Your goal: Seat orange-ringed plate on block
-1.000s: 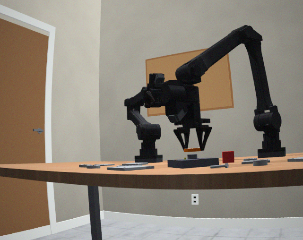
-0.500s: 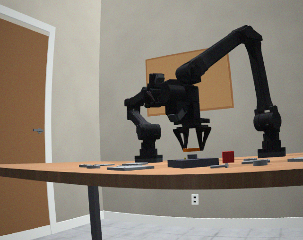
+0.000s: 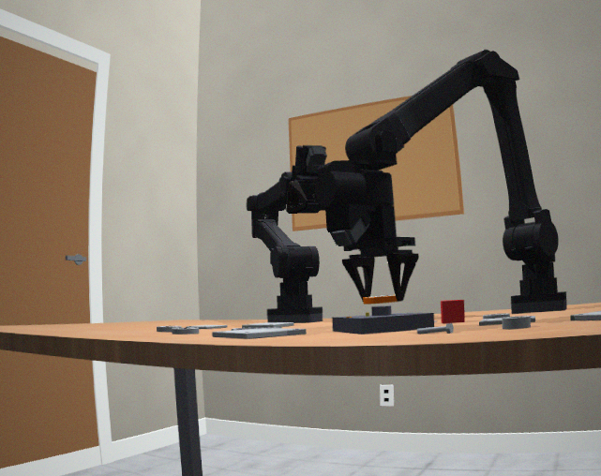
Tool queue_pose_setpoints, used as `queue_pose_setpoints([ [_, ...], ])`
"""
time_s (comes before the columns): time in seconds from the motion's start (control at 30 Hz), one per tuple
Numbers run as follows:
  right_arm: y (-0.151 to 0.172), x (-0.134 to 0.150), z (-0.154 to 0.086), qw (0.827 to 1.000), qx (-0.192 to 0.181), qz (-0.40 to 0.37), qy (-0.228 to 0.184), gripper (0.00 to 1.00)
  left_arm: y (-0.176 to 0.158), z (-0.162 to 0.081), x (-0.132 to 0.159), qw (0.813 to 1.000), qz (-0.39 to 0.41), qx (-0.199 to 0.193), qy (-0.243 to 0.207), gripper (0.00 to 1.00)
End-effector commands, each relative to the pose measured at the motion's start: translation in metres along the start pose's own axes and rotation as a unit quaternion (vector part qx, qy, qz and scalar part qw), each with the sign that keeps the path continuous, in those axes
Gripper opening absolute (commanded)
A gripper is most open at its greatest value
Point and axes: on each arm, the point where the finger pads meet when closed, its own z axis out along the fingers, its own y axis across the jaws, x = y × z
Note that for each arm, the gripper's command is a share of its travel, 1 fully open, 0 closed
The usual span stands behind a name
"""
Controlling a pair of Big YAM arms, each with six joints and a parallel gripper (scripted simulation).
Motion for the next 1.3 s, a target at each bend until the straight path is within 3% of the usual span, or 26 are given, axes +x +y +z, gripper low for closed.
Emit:
queue_pose_setpoints([
  [0.0, 0.0, -0.012, -0.002, 1.0, 0.0, -0.005, -0.015, 1.0, -0.004, -0.016, -0.024, 0.999, 0.005, 0.009, -0.03, 0.6],
  [0.17, 0.0, -0.012, -0.002, 1.0, 0.0, -0.005, -0.015, 1.0, -0.005, -0.012, -0.024, 0.999, 0.006, 0.012, -0.036, 0.6],
  [0.5, 0.0, -0.012, -0.002, 1.0, 0.0, -0.005, -0.015, 1.0, 0.002, 0.03, 0.0, 1.0, 0.007, 0.003, -0.009, 0.6],
  [0.63, 0.0, -0.012, -0.002, 1.0, 0.0, -0.005, -0.015, 1.0, 0.005, 0.03, 0.012, 1.0, 0.007, -0.005, 0.013, 0.6],
  [1.0, 0.0, -0.012, -0.002, 1.0, 0.0, -0.005, -0.015, 1.0, 0.005, 0.03, 0.014, 1.0, 0.007, -0.006, 0.016, 0.6],
  [1.1, 0.0, -0.012, -0.002, 1.0, 0.0, -0.005, -0.015, 1.0, -0.007, -0.009, -0.028, 0.999, 0.009, 0.009, -0.036, 0.6],
  [1.27, 0.0, -0.012, -0.002, 1.0, 0.0, -0.005, -0.015, 1.0, -0.01, -0.018, -0.036, 0.999, 0.01, 0.011, -0.045, 0.6],
])
